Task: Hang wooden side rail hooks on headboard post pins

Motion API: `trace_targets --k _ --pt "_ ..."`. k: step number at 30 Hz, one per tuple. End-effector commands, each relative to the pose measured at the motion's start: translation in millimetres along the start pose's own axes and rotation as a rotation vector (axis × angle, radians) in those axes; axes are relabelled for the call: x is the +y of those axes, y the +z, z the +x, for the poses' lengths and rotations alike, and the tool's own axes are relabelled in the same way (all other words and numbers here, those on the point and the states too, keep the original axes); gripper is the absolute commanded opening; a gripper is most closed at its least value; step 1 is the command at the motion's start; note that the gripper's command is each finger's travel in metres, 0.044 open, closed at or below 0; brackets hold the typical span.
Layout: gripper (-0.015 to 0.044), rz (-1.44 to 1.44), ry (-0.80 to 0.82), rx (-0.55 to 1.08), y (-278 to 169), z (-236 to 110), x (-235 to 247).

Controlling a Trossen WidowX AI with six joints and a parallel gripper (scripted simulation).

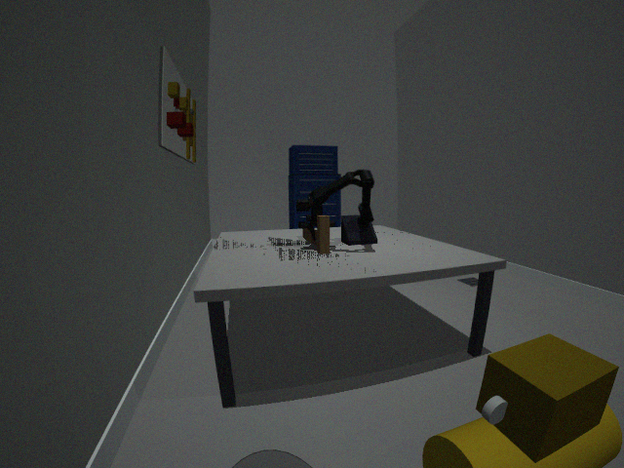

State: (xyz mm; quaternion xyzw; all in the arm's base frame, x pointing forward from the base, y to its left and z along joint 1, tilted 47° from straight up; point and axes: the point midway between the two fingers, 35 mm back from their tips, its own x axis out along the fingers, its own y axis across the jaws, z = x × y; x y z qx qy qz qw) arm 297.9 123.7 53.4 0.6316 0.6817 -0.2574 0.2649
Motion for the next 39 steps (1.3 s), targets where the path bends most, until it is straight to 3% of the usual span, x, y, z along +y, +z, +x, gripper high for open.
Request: trace_targets --k 1,39 --pt "0.0000 -0.008 0.012 0.007 -2.5 -1.9 1.6" --pt "0.0000 -0.008 0.012 0.007 -2.5 4.4 1.6"
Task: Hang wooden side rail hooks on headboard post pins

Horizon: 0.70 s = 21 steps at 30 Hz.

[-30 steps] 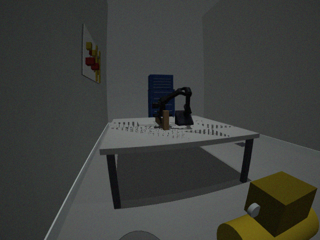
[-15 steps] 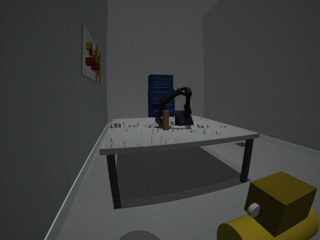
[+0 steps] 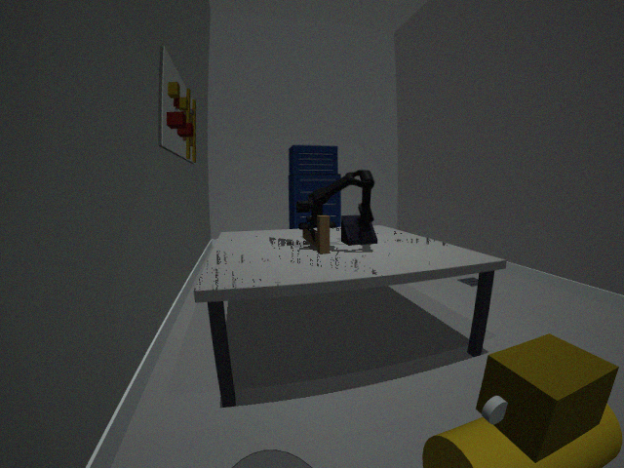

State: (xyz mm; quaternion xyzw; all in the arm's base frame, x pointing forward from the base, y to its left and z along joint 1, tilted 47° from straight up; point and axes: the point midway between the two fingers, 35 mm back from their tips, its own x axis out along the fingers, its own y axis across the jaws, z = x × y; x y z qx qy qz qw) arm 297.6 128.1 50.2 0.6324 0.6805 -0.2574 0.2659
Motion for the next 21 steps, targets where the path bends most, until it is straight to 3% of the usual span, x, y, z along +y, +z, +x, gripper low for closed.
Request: trace_targets --k 1,21 --pt "0.0000 -0.007 0.009 0.009 -1.9 -0.9 1.6" --pt "0.0000 -0.007 0.009 0.009 -1.9 2.3 1.6"
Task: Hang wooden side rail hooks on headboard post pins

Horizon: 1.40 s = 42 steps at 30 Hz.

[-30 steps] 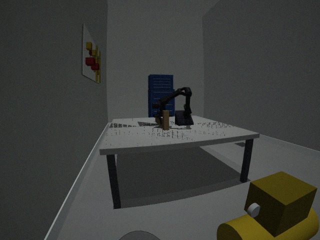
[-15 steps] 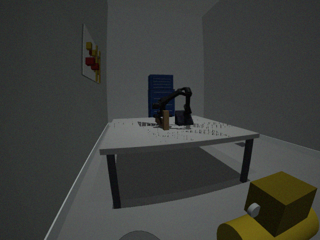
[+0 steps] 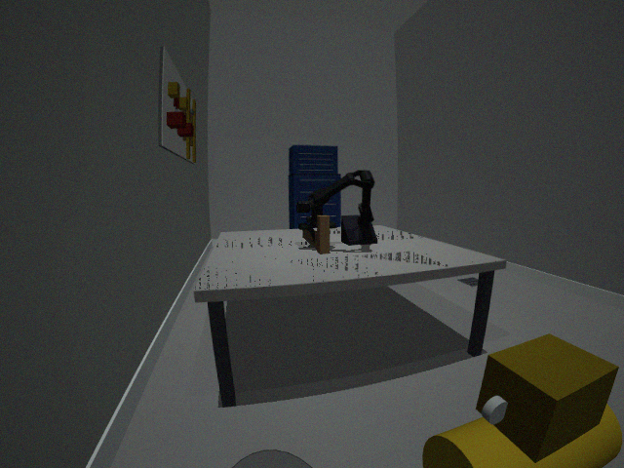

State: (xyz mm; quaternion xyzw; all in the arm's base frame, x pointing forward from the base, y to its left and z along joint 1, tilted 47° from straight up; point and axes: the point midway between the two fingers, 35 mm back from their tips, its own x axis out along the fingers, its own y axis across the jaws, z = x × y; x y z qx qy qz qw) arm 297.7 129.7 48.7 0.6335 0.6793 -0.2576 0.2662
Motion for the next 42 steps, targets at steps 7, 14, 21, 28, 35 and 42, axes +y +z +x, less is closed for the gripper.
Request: trace_targets --k 7,14,21,28,35,42 --pt "0.0131 0.000 0.000 0.000 0.1 0.1 -0.1" --pt "0.0315 0.000 0.000 0.000 0.1 0.1 -0.1" --pt "0.0440 -0.007 0.005 0.007 0.8 -33.8 0.2" --pt "0.0440 -0.008 0.006 0.008 0.8 -39.8 -0.2" --pt "0.0440 -0.008 0.006 0.008 9.4 -39.8 0.3" --pt "0.0440 -0.008 0.006 0.007 31.0 -39.6 0.5"
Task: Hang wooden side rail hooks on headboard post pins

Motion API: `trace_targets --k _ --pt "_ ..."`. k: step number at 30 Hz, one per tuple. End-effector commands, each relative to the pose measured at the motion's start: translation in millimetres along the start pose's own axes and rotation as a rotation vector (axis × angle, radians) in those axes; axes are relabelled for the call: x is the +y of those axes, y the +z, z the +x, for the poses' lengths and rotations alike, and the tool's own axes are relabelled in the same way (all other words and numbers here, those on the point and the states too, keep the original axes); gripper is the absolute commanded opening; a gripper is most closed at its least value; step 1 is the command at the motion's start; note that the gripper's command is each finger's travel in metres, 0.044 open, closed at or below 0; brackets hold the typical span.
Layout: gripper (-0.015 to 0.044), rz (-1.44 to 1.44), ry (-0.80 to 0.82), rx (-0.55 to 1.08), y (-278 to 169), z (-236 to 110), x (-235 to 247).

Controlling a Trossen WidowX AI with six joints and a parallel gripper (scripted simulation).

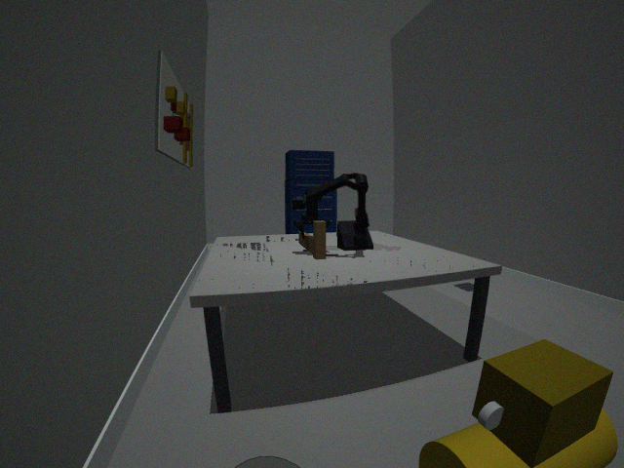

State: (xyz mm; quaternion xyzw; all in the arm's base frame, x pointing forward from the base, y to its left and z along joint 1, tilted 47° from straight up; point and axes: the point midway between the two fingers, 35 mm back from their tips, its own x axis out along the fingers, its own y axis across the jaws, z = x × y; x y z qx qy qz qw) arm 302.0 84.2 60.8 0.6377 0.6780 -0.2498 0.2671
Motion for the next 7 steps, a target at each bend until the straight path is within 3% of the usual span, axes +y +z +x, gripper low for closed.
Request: trace_targets --k 1,7 --pt "0.0440 0.000 -0.006 -0.003 8.3 1.8 -0.7" --pt "0.0440 0.001 -0.003 0.001 4.7 1.0 -0.5"
